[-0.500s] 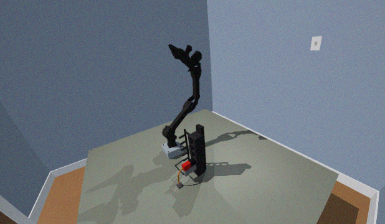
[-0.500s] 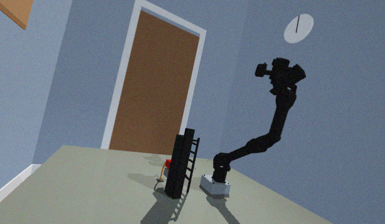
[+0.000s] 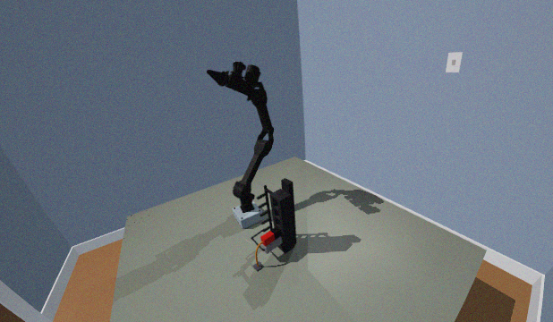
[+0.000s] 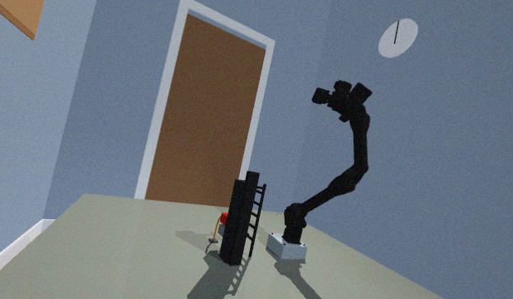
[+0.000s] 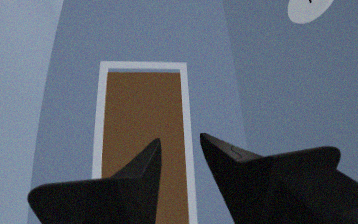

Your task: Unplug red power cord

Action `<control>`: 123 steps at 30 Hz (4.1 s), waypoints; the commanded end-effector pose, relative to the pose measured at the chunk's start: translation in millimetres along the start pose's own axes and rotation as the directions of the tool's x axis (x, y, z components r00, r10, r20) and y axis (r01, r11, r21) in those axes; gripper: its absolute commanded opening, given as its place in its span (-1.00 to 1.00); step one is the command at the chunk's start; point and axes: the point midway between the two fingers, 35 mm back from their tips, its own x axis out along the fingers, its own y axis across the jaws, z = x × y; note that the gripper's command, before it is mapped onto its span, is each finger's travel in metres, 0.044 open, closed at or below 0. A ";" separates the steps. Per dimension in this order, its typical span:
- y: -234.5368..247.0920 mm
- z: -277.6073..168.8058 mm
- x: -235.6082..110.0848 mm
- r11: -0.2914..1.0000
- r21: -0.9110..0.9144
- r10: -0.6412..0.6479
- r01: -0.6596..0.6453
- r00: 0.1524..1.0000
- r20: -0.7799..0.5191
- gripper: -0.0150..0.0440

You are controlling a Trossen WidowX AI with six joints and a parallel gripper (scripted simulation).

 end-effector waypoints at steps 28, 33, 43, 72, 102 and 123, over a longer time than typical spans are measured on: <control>313.5 -275.5 40.9 0.733 0.564 0.674 -0.381 0.293 -0.679 0.05; 359.5 -330.6 -10.3 0.756 0.591 0.628 -0.282 0.053 -0.777 0.05; 398.6 -426.7 -149.0 0.913 0.383 0.311 -0.139 -0.371 -0.875 0.05; 384.7 -448.1 -234.2 0.973 0.182 0.092 -0.139 -0.488 -0.868 0.05; 381.9 -449.5 -251.6 0.972 0.185 0.095 -0.141 -0.485 -0.869 -0.33; 387.3 -457.0 -236.3 0.973 0.185 0.095 -0.141 -0.485 -0.869 -0.49</control>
